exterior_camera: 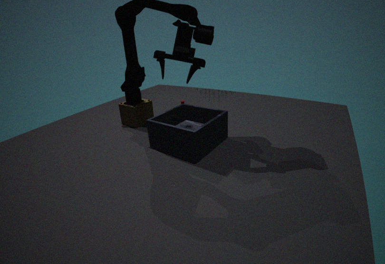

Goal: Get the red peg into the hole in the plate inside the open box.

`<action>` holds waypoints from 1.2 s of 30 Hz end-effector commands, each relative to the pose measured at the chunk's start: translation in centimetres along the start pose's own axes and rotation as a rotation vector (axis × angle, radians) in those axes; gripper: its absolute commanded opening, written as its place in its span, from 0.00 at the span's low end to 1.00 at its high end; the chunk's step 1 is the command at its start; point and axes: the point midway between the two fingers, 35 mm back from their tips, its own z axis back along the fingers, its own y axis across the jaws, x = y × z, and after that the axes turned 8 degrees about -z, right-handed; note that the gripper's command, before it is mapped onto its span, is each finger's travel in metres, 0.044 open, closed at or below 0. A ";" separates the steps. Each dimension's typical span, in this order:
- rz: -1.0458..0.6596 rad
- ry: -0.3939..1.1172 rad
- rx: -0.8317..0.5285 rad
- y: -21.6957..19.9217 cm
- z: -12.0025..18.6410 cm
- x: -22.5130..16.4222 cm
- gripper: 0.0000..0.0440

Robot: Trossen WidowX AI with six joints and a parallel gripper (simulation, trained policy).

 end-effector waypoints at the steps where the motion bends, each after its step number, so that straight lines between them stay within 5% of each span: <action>1: 0.029 0.014 -0.038 0.3 -0.5 -2.0 1.00; 15: 0.133 0.003 -0.111 1.4 -3.5 -7.0 1.00; 36: 0.197 -0.051 -0.040 4.6 -11.8 -8.5 1.00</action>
